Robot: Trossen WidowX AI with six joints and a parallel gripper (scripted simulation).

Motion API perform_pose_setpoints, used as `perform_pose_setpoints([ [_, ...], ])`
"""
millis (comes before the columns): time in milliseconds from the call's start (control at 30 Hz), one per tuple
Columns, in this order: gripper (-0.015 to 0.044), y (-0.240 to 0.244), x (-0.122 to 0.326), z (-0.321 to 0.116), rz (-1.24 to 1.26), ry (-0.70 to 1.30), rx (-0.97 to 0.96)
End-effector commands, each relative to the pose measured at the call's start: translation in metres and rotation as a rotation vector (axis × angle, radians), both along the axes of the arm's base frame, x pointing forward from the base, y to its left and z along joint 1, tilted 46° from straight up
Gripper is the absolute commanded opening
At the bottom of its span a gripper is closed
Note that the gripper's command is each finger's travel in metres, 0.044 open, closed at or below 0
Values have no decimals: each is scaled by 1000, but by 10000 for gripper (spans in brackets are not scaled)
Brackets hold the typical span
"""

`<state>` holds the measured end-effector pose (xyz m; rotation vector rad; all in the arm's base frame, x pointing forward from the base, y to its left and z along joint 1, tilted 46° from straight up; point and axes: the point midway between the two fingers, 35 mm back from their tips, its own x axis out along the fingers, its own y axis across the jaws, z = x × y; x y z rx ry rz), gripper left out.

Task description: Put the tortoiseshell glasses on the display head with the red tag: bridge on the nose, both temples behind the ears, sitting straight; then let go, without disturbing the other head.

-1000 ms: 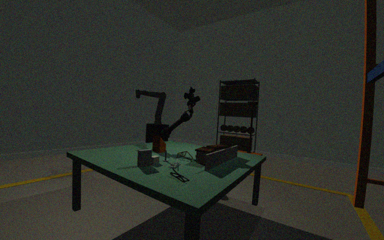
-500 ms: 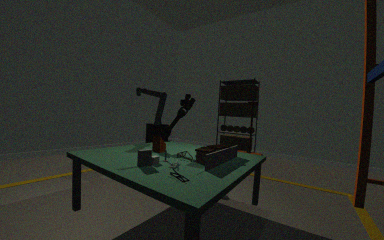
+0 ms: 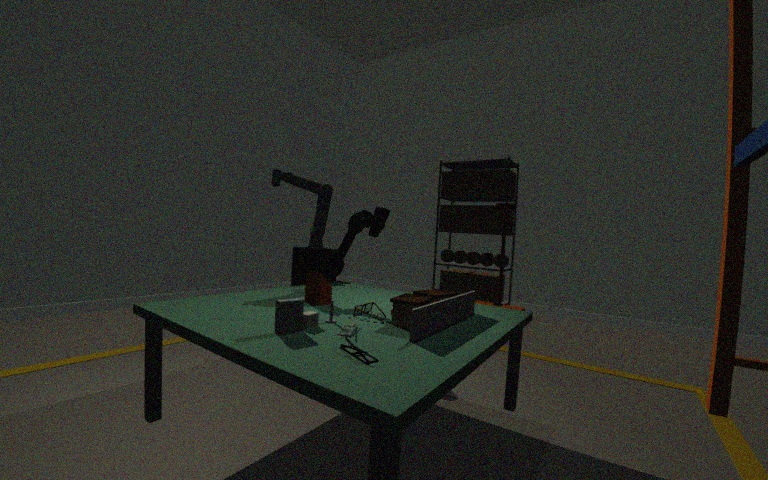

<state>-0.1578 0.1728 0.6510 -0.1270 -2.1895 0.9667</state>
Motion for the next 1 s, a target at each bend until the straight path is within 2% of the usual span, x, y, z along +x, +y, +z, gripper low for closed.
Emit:
perform_pose_setpoints([
  [0, 200, 32, 10, -13, -49, 11, -114],
  [233, 200, 116, 56, -61, -154, 109, -491],
  [500, 200, 186, 146, -125, -288, 368, -894],
  [733, 200, 212, 242, -186, -396, 712, -1179],
  [967, 200, 202, 341, -250, -476, 1150, -1373],
])
